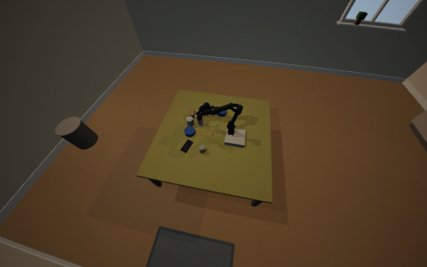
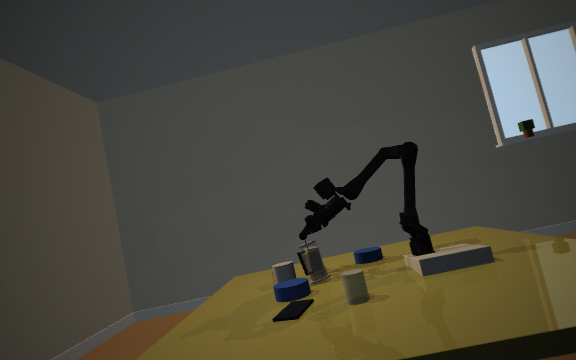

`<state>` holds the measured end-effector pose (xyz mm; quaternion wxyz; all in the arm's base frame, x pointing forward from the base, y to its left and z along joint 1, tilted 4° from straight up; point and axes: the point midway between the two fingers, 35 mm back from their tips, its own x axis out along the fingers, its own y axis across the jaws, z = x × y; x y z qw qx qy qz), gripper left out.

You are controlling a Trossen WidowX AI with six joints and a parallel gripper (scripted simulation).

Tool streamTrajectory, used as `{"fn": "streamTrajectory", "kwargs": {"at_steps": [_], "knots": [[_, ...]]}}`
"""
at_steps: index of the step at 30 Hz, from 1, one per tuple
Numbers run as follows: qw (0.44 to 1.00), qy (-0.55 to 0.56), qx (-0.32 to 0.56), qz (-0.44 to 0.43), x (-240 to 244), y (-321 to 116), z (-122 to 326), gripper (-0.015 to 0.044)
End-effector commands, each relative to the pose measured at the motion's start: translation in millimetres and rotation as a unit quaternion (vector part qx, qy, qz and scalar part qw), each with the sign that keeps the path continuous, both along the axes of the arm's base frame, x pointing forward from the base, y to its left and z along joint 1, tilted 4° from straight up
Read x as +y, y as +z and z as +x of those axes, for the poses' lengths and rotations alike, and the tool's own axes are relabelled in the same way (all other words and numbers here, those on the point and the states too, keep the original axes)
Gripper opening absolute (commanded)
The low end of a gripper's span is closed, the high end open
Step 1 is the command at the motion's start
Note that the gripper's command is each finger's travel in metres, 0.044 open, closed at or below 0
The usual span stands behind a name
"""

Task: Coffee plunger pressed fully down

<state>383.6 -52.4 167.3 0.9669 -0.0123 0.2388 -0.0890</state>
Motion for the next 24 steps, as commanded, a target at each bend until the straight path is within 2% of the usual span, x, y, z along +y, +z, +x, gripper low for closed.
{"fn": "streamTrajectory", "kwargs": {"at_steps": [1,9,21,24], "knots": [[1.0,0.0,0.0,0.0,0.0,0.0,0.0,0.0126],[1.0,0.0,0.0,0.0,0.0,0.0,0.0,0.0126],[1.0,0.0,0.0,0.0,0.0,0.0,0.0,0.044],[1.0,0.0,0.0,0.0,0.0,0.0,0.0,0.044]]}}
